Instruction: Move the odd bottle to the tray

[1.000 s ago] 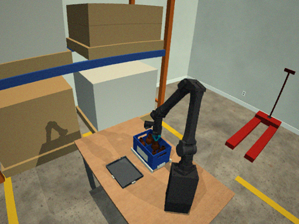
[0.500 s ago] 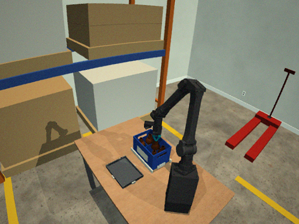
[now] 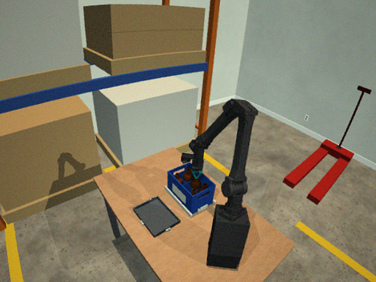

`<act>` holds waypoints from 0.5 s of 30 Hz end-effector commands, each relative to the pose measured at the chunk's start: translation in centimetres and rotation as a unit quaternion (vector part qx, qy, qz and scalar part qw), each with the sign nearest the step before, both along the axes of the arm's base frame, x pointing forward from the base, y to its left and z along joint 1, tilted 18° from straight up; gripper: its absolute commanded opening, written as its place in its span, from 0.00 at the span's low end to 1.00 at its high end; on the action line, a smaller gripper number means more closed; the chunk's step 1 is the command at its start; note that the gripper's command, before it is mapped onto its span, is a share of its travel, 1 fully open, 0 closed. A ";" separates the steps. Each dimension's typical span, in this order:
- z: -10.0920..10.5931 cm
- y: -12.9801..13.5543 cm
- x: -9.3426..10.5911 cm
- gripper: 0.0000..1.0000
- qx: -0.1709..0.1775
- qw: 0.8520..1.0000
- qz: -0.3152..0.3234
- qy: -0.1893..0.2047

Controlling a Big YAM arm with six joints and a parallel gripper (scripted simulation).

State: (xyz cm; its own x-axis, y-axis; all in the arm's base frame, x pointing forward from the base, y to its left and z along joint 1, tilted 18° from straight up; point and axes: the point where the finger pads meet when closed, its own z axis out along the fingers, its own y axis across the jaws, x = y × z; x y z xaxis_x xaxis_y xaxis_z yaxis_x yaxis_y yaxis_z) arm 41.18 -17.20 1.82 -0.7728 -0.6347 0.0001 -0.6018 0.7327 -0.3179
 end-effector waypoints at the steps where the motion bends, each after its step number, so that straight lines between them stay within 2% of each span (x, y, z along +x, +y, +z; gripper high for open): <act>1: -0.7 -0.5 0.0 0.61 0.001 1.000 0.001 0.001; 15: -2.2 -0.9 0.2 0.61 0.001 1.000 0.000 0.001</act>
State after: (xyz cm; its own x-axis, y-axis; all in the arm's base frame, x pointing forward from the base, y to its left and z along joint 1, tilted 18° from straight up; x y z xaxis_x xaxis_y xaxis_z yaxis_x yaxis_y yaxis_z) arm 41.47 -17.54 0.40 -0.7728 -0.6346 -0.0001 -0.6017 0.7328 -0.3176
